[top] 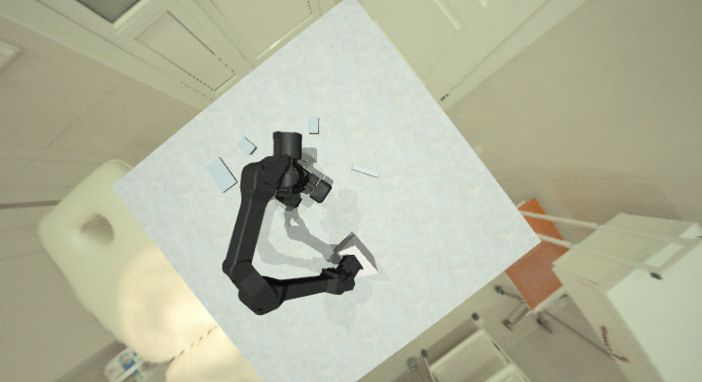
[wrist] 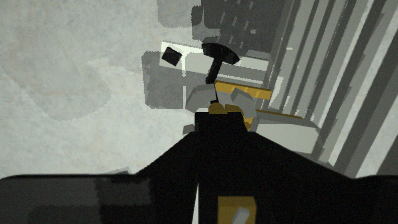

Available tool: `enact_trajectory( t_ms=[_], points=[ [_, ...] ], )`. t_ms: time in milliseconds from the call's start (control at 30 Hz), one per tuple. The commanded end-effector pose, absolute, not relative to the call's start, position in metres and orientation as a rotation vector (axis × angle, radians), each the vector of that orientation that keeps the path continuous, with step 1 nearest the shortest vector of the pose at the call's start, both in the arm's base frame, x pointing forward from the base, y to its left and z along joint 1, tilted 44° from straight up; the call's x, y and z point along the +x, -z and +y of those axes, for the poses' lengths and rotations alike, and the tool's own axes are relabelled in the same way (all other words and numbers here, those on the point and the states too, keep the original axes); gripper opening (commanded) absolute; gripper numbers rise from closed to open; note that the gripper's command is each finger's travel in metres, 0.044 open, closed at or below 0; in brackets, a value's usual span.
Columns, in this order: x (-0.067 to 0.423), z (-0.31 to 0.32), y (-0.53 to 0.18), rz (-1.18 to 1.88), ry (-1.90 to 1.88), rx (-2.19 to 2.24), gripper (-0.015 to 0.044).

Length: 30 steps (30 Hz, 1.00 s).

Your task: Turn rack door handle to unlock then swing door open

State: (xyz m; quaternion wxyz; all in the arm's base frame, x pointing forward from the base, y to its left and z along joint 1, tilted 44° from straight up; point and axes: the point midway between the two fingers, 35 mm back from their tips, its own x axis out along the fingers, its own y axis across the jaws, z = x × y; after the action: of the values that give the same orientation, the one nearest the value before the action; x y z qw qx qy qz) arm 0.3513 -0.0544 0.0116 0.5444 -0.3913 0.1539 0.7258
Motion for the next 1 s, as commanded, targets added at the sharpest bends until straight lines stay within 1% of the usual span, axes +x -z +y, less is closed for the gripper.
enact_trajectory(
  t_ms=[0, 100, 233, 967],
  points=[
    [0.351, -0.054, -0.012, 0.363, -1.722, -0.927, 0.0029],
    [0.351, -0.054, -0.012, 0.363, -1.722, -0.927, 0.0010],
    [0.351, -0.054, -0.012, 0.375, -1.717, -0.917, 0.0010],
    [0.323, -0.052, -0.017, 0.753, -1.529, -0.560, 0.0010]
  ],
)
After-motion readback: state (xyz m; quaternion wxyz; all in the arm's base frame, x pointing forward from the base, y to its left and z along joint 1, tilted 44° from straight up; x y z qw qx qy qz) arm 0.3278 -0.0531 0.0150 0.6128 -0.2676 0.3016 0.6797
